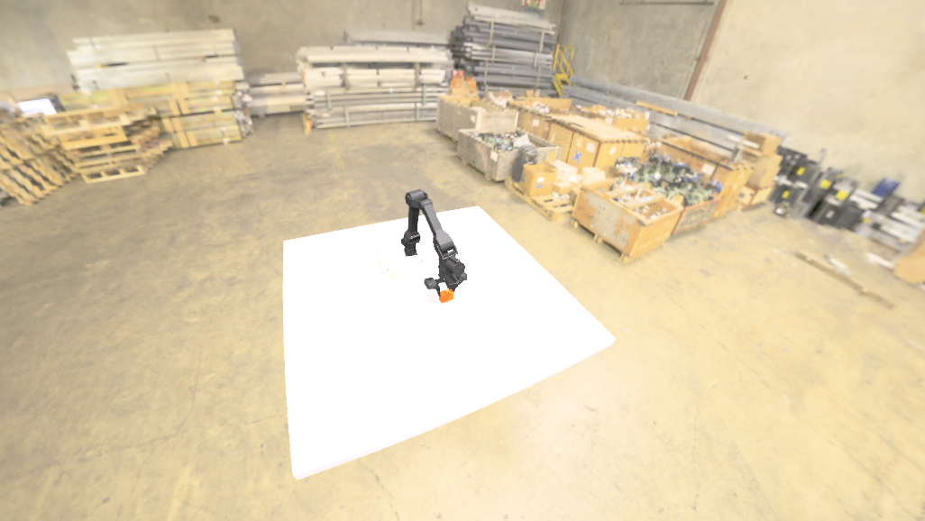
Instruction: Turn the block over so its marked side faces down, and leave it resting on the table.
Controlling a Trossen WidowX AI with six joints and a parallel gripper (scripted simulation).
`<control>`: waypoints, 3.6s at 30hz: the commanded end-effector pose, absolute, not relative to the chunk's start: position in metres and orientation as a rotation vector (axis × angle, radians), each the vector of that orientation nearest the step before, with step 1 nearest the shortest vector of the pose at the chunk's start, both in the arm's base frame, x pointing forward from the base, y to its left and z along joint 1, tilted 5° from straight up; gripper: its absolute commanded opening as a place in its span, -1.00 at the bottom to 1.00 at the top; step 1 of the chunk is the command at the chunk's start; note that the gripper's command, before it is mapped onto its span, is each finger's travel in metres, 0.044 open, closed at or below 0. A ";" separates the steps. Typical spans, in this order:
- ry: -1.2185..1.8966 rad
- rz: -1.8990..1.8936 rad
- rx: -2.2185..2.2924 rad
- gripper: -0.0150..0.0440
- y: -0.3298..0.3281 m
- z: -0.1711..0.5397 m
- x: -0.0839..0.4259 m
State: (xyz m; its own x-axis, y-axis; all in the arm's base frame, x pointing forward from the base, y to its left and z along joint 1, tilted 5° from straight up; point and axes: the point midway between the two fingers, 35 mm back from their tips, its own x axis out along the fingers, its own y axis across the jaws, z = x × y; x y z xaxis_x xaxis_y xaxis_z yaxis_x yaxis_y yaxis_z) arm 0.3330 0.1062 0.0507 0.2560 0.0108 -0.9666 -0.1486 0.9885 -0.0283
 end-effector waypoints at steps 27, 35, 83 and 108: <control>0.905 0.123 -0.090 -0.49 0.104 0.049 0.326; 0.808 0.131 -0.087 -0.49 0.109 0.032 0.339; 0.323 0.139 -0.050 -0.49 0.102 0.015 0.325; 0.323 0.139 -0.050 1.00 0.102 0.015 0.325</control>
State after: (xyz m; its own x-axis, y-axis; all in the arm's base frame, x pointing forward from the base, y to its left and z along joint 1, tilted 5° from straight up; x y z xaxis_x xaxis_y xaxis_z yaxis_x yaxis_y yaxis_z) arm 0.3255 0.1029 0.0153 0.9385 0.1318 -0.3191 -0.1458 0.9891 -0.0204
